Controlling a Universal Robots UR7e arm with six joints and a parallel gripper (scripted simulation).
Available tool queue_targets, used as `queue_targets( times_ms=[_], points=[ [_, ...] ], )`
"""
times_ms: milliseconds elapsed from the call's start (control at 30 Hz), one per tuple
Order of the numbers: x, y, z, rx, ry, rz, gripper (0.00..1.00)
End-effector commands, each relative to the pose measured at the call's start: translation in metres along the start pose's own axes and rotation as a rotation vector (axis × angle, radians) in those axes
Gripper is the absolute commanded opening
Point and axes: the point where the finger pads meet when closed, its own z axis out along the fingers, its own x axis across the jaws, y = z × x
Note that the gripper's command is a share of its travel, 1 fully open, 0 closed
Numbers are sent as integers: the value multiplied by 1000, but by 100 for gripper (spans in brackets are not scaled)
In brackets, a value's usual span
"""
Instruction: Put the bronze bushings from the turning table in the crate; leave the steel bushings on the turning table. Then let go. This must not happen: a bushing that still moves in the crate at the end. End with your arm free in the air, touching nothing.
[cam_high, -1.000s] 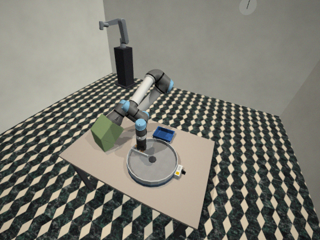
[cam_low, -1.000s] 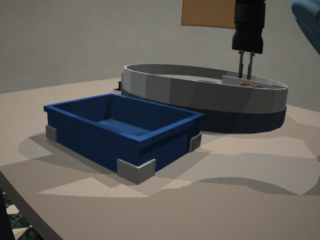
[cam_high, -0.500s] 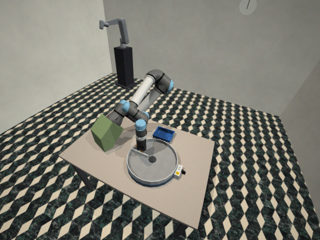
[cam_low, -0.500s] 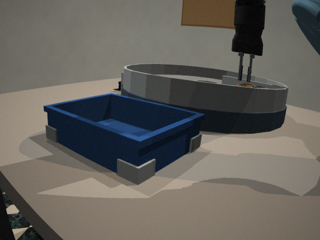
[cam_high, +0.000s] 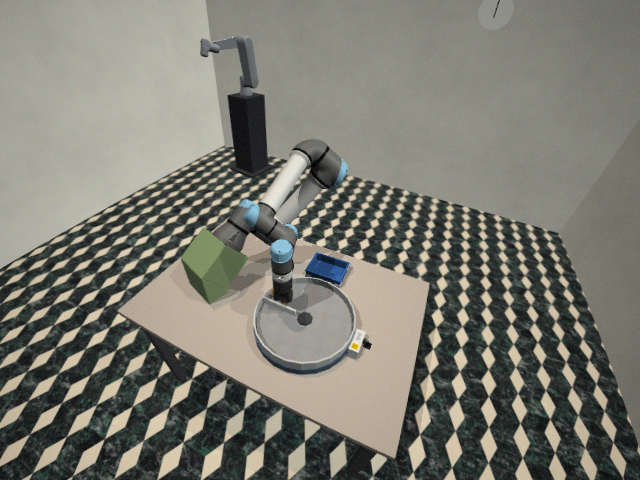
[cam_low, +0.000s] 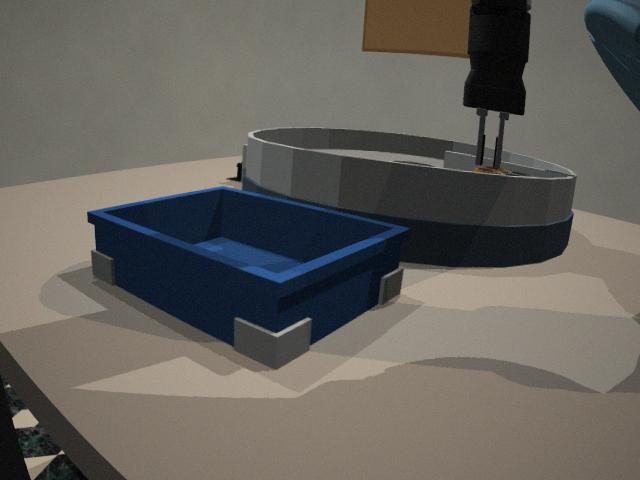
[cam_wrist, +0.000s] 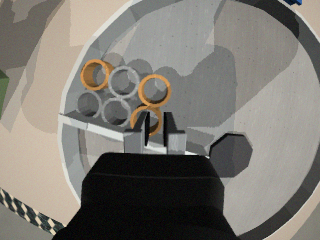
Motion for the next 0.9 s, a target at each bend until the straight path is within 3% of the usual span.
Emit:
queue_targets(
  times_ms=[0, 867],
  points=[
    [0, 0, 0, -1, 1, 0, 40],
    [0, 0, 9, -1, 1, 0, 40]
  ],
)
